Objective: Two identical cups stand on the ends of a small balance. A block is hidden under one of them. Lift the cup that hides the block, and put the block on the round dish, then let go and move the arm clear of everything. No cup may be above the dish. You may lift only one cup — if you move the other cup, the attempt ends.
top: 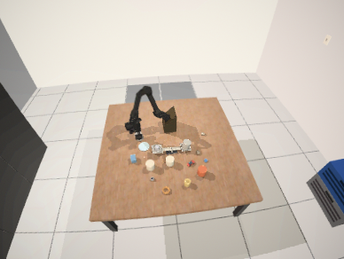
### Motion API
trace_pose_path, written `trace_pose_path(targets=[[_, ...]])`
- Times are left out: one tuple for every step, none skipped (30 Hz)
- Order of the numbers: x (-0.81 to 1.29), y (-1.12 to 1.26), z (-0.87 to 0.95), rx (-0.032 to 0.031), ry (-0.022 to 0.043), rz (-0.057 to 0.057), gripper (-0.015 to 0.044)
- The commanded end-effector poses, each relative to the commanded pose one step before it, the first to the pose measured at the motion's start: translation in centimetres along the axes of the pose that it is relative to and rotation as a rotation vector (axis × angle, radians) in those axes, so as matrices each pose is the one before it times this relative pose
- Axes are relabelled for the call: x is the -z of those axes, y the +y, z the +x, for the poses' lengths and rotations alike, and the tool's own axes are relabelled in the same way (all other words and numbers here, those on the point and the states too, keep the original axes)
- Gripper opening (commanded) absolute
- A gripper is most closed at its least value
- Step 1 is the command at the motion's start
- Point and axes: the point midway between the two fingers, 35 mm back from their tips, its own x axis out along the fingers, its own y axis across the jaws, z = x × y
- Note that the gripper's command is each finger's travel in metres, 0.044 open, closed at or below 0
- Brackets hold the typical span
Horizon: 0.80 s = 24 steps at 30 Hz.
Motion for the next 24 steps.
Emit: trace_pose_path(targets=[[-0.054,0.001,-0.047,0.00003,-0.00208,0.0013,0.0079],[0.000,0.000,0.000,0.00000,0.00000,0.0000,0.0105],[0.000,0.000,0.000,0.00000,0.00000,0.0000,0.0131],[0.000,0.000,0.000,0.00000,0.00000,0.0000,0.0157],[0.000,0.000,0.000,0.00000,0.00000,0.0000,0.0184],[0.000,0.000,0.000,0.00000,0.00000,0.0000,0.0210],[0.000,0.000,0.000,0.00000,0.00000,0.0000,0.0236],[0.000,0.000,0.000,0.00000,0.00000,0.0000,0.0263],[0.000,0.000,0.000,0.00000,0.00000,0.0000,0.0289],[0.000,0.000,0.000,0.00000,0.00000,0.0000,0.0315],[0.000,0.000,0.000,0.00000,0.00000,0.0000,0.0341],[0.000,0.000,0.000,0.00000,0.00000,0.0000,0.0368],[0.000,0.000,0.000,0.00000,0.00000,0.0000,0.0394],[-0.005,0.028,-0.214,-0.00014,0.00065,-0.0001,0.0420],[-0.008,0.071,-0.645,-0.00040,0.00186,-0.0002,0.0440],[0.009,0.071,-1.087,-0.00055,0.00275,-0.0006,0.0440],[0.050,0.005,-1.358,-0.00052,0.00279,-0.0010,0.0440],[0.070,-0.066,-1.106,-0.00031,0.00175,-0.0011,0.0440],[0.054,-0.070,-0.664,-0.00015,0.00083,-0.0007,0.0440],[0.020,-0.028,-0.221,-0.00004,0.00024,-0.0003,0.0440],[0.000,0.000,0.000,0.00000,0.00000,0.0000,0.0440],[0.000,0.000,0.000,0.00000,0.00000,0.0000,0.0440],[0.000,0.000,0.000,0.00000,0.00000,0.0000,0.0440],[0.000,0.000,0.000,0.00000,0.00000,0.0000,0.0440]])
